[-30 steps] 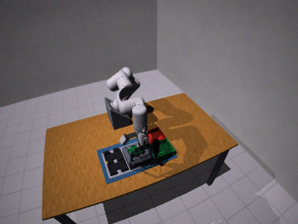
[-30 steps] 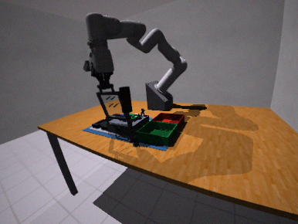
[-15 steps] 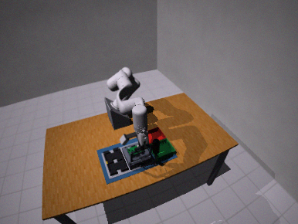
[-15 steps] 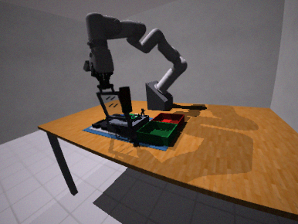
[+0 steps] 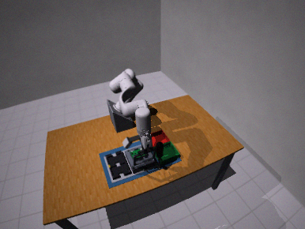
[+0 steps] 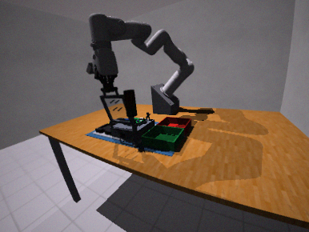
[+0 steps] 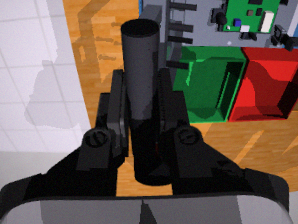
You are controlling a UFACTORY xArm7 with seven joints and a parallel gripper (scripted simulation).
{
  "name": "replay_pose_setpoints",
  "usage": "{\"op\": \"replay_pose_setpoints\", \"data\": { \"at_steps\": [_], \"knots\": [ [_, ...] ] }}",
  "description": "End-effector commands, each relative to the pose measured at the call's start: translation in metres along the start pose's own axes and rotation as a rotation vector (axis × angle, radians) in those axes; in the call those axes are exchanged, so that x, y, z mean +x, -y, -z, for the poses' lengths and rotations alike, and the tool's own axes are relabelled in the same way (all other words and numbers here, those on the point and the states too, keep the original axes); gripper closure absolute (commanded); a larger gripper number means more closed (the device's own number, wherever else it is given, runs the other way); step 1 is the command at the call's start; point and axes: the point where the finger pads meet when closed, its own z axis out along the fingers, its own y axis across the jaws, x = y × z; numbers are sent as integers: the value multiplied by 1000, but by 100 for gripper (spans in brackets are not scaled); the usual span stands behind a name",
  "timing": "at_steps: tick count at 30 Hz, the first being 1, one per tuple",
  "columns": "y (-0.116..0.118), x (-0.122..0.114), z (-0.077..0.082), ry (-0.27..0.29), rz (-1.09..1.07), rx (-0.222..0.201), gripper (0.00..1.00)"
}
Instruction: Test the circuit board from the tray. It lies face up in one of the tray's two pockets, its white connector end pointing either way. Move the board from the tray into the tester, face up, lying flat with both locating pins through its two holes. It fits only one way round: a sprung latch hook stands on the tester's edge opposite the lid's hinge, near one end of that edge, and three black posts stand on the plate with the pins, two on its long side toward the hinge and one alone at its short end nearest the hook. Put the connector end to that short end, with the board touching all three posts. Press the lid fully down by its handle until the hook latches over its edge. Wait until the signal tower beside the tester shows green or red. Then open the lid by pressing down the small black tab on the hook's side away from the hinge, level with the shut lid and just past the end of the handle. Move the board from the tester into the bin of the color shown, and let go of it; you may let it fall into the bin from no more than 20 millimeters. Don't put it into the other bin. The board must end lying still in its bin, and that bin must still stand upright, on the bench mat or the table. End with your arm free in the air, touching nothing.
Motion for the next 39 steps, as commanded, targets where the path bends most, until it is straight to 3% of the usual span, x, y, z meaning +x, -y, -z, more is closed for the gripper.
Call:
{"op": "replay_pose_setpoints", "data": {
  "at_steps": [1, 39],
  "knots": [
    [1, 0, 3, -1, -1, 5, 100],
    [-14, 0, 6, -1, -1, 5, 100]
  ]
}}
